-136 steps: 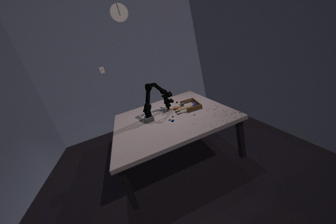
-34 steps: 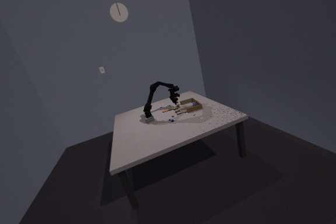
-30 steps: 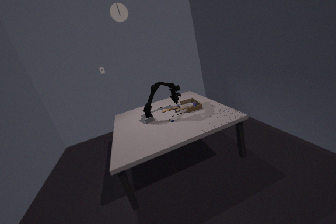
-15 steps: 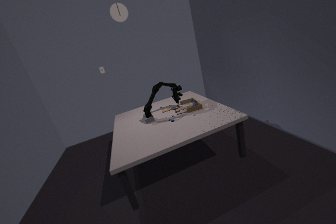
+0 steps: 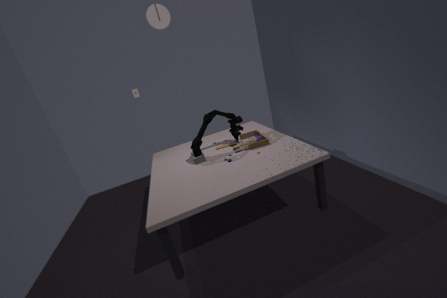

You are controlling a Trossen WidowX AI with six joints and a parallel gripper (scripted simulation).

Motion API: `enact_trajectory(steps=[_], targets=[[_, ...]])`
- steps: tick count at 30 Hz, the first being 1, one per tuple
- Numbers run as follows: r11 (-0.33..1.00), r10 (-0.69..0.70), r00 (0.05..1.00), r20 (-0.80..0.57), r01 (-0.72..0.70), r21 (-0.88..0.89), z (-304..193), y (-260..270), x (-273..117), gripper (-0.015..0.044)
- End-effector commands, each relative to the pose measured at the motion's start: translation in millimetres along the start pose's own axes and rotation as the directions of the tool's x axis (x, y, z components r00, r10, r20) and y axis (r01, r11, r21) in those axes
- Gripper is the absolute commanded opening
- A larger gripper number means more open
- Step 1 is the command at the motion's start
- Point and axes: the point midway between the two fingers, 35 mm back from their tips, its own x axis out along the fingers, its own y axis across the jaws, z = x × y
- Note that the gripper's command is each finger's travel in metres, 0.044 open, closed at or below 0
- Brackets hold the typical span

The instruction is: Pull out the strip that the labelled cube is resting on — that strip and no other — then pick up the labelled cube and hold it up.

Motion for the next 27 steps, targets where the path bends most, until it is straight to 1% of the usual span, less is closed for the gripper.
enact_trajectory(steps=[1, 12, 16, 23, 27], targets=[[1.0, -0.004, 1.0, -0.002, 0.004, -0.003, -1, -1, 7, 0.025], [1.0, -0.005, 1.0, -0.002, 0.005, -0.003, -2, -1, 21, 0.025], [1.0, -0.001, 1.0, -0.002, 0.001, 0.0, -1, 0, 18, 0.0145], [1.0, -0.001, 1.0, -0.002, 0.001, 0.0, -1, 0, 18, 0.0098], [1.0, -0.001, 1.0, -0.002, 0.001, 0.0, -3, -1, 16, 0.0]])
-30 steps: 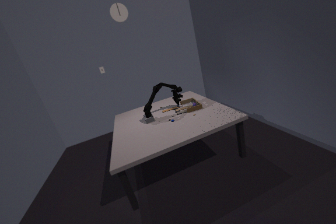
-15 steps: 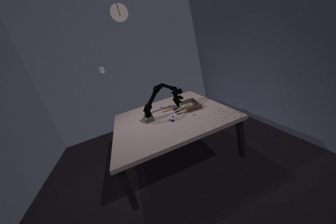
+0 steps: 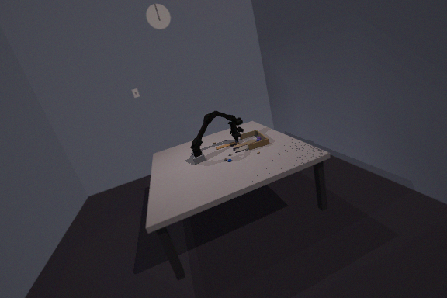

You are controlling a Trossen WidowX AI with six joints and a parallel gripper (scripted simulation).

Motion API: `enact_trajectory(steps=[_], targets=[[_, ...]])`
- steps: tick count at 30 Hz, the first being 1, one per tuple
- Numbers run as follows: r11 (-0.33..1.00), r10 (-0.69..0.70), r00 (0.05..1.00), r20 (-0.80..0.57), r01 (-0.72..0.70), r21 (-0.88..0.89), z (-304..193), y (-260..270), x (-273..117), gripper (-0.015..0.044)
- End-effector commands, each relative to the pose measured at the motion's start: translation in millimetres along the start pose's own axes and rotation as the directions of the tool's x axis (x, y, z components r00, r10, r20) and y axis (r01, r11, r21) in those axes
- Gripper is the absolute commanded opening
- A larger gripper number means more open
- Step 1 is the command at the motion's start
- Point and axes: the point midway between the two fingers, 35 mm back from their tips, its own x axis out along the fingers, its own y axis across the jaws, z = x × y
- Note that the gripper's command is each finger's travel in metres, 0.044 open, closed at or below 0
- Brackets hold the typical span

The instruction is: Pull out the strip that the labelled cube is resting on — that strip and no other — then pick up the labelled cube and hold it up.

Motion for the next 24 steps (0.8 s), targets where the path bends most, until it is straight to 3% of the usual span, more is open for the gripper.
enact_trajectory(steps=[1, 24], targets=[[1.0, 0.0, 1.0, 0.0, 0.0, 0.0, -4, -1, -4, 0.0], [1.0, -0.005, 1.0, -0.005, 0.005, -0.004, -72, -20, -43, 0.0]])
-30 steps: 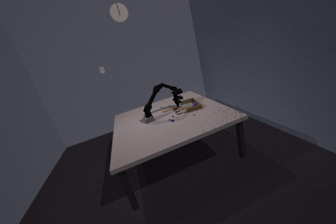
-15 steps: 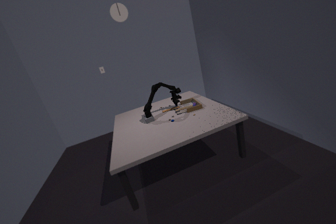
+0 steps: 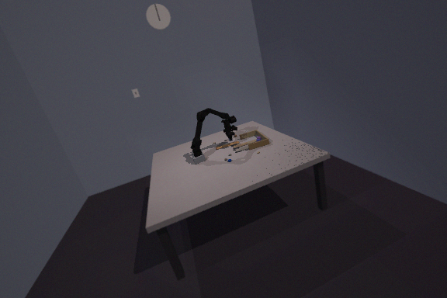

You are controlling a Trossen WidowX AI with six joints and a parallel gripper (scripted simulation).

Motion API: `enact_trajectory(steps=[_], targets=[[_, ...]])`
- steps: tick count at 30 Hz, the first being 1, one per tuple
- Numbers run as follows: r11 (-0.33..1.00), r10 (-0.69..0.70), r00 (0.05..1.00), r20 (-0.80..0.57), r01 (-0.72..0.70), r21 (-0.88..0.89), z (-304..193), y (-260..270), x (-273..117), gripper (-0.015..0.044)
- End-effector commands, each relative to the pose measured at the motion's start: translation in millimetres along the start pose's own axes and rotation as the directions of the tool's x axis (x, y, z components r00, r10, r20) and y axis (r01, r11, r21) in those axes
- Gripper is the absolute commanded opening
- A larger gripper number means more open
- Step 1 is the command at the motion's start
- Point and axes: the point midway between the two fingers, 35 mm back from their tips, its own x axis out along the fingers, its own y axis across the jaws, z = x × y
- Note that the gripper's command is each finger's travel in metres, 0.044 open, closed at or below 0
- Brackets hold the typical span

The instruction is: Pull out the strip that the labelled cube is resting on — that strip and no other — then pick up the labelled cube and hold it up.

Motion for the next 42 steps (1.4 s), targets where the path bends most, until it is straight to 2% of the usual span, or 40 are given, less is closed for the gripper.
enact_trajectory(steps=[1, 18, 21, 27, 42], targets=[[1.0, -0.004, 1.0, 0.0, 0.004, 0.003, -12, -4, -1, 0.0], [1.0, -0.005, 1.0, -0.004, 0.005, 0.003, -68, -19, 1, 0.0], [1.0, -0.005, 1.0, -0.004, 0.005, 0.003, -68, -19, -3, 0.0], [1.0, -0.005, 1.0, -0.004, 0.005, 0.003, -68, -19, -34, 0.0], [1.0, -0.005, 1.0, -0.004, 0.005, 0.003, -68, -19, -35, 0.0]])
